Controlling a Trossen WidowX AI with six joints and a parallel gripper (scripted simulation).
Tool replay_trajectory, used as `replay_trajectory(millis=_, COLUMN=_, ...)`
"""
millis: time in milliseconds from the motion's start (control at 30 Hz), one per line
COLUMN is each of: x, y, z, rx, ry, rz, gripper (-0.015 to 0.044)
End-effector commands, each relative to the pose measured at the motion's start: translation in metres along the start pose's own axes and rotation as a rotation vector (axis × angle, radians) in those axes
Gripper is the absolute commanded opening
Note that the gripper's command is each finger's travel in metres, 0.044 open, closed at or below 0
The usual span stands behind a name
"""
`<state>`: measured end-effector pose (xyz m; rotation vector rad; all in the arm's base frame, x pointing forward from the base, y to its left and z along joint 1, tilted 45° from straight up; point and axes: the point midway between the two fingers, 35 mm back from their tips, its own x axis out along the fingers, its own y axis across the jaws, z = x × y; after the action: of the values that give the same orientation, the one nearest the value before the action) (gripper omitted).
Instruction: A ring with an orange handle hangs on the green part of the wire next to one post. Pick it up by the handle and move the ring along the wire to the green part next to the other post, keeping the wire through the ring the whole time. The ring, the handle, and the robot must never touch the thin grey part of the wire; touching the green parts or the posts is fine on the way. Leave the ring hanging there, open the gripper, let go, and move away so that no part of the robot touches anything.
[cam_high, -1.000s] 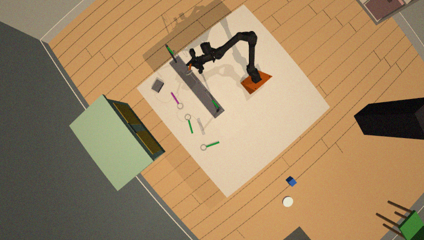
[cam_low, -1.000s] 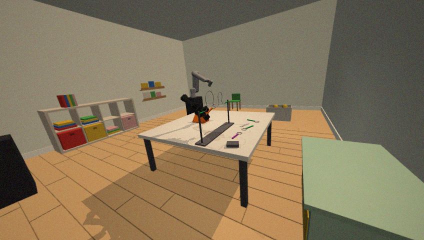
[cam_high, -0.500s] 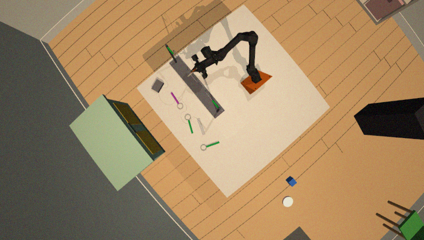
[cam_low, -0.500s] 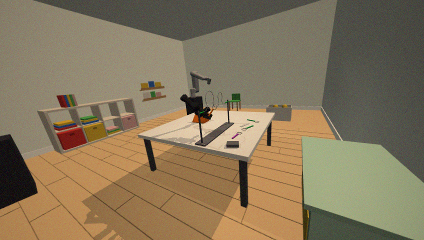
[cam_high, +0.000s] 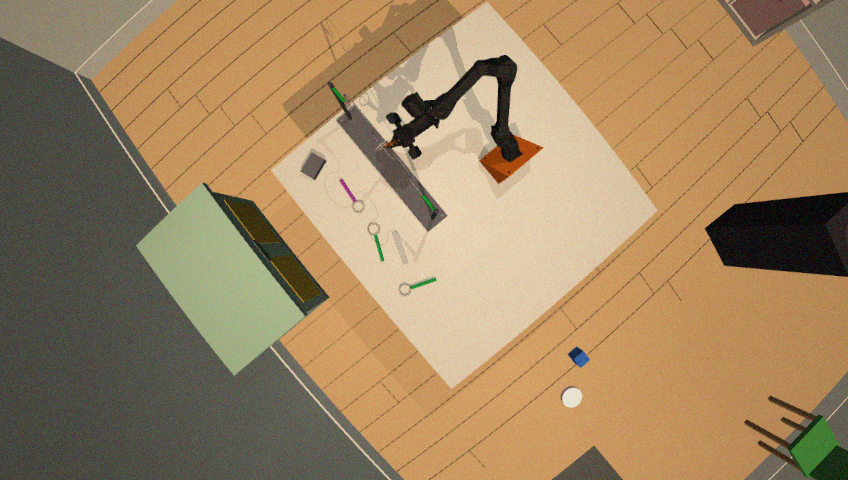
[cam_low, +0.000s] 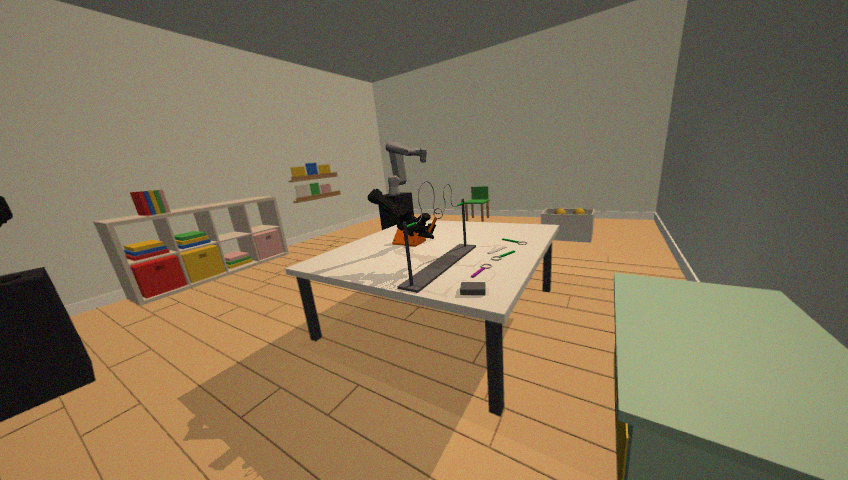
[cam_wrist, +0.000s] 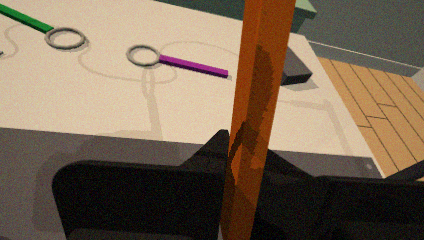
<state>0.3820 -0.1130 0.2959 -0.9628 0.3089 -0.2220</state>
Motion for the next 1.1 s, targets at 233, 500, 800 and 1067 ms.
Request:
replay_trajectory(millis=233, x=-0.004, y=0.024, z=0.001, rx=0.095, ry=0.017, rz=0.052, gripper=-0.0150)
replay_trajectory(millis=500, x=-0.006, y=0.035, z=0.002, rx=0.121, ry=0.020, rz=0.067, gripper=-0.0150)
replay_trajectory(millis=800, x=-0.009, y=0.047, z=0.003, rx=0.147, ry=0.022, rz=0.082, gripper=-0.0150)
replay_trajectory(millis=1067, x=-0.011, y=0.060, z=0.005, rx=0.193, ry=0.028, rz=0.109, gripper=-0.0150)
